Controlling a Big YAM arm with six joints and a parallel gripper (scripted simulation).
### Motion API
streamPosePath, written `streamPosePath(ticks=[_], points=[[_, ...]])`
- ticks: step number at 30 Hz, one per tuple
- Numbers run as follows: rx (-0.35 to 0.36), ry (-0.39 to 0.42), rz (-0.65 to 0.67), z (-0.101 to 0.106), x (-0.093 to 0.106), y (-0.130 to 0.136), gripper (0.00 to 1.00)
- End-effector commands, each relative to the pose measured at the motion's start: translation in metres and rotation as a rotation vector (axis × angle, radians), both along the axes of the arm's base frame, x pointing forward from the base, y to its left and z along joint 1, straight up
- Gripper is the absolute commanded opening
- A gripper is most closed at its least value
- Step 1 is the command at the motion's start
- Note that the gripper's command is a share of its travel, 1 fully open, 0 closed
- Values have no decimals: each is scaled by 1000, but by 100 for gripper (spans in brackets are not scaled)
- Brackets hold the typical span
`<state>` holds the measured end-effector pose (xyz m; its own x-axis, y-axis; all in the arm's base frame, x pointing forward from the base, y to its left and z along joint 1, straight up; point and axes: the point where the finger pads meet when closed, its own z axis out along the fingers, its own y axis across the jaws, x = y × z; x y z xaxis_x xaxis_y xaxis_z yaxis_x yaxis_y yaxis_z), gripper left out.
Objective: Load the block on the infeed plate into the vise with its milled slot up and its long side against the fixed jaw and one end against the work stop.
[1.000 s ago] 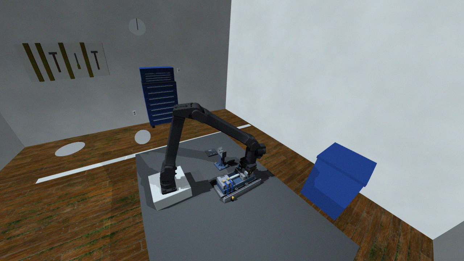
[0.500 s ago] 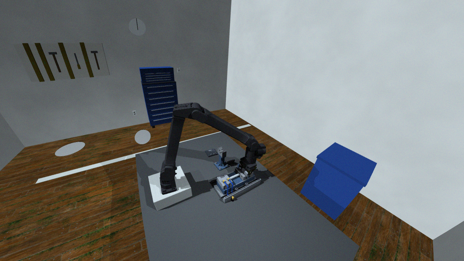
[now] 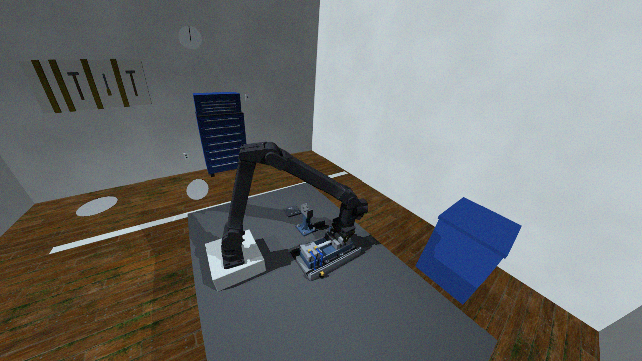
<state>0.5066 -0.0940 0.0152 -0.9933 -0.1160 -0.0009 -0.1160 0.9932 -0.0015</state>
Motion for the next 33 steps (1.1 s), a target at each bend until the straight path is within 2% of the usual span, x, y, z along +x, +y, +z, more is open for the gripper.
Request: streamPosePath(ticks=[1, 18, 33], points=[[-5, -23, 7, 13, 6, 8, 0], [-4, -20, 8, 3, 5, 8, 0], [-4, -19, 9, 2, 7, 7, 0]])
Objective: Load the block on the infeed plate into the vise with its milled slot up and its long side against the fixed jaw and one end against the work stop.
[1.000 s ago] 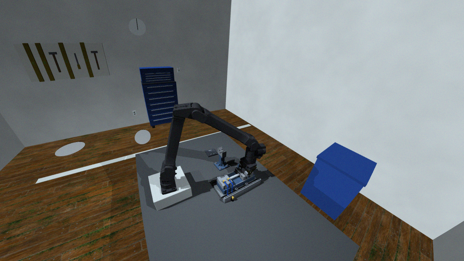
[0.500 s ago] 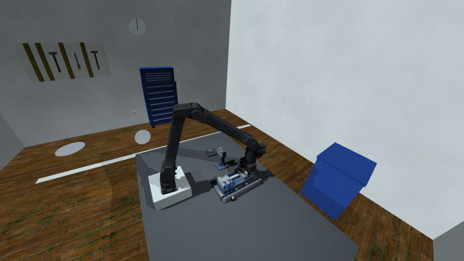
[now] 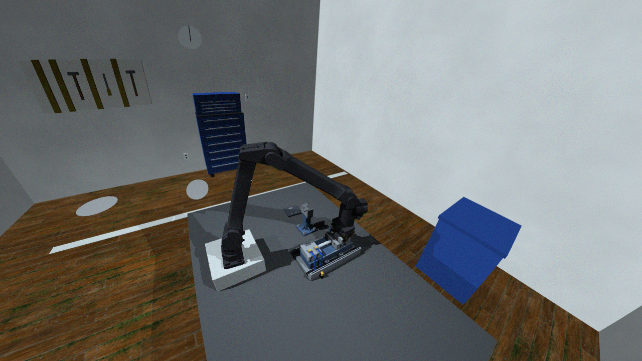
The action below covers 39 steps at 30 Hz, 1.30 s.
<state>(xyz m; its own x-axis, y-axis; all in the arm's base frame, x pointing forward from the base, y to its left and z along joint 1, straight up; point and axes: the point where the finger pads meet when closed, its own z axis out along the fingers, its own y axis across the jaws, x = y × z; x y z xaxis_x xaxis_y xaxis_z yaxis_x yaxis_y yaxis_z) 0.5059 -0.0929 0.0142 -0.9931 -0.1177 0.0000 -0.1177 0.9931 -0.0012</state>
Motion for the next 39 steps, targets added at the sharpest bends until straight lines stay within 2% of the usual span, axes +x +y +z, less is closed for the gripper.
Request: streamPosePath(ticks=[1, 32, 33, 39], points=[[-4, -20, 7, 3, 8, 6, 0], [-4, -20, 7, 3, 8, 6, 0], [-4, -20, 7, 3, 8, 6, 74], [-4, -20, 7, 3, 8, 6, 74]])
